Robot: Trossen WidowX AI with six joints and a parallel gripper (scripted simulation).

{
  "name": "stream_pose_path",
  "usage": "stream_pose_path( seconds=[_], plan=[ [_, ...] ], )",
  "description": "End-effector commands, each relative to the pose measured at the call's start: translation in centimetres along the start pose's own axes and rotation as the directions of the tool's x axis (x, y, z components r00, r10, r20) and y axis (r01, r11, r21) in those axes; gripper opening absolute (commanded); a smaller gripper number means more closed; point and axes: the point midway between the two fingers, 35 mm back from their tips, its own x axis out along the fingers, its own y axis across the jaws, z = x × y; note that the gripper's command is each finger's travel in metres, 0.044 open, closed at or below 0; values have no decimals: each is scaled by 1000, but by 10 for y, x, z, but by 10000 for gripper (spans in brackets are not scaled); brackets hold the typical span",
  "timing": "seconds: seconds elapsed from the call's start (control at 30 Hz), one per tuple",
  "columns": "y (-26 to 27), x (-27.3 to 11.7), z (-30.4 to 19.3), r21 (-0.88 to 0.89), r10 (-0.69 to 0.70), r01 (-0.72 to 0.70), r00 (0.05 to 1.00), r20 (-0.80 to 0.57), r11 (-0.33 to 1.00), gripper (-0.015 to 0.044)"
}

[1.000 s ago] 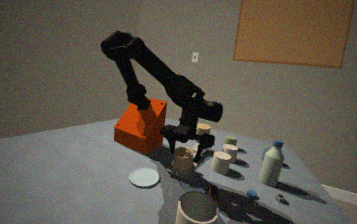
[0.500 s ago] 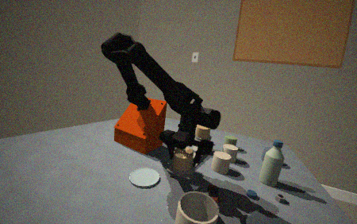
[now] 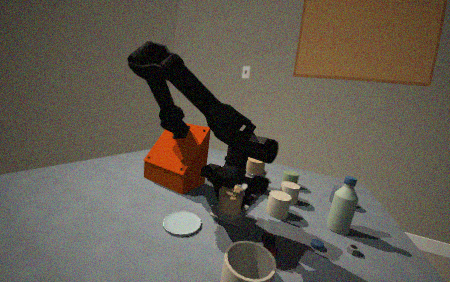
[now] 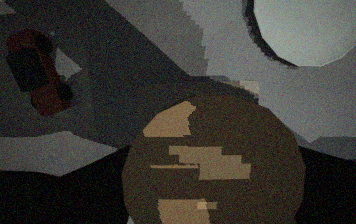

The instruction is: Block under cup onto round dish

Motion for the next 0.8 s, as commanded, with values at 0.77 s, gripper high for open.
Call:
stream_pose_path(
  seconds=[0.77],
  plan=[
    [6,-30,-4,-2,3,-3,1000,-17,1000,0]
  ],
)
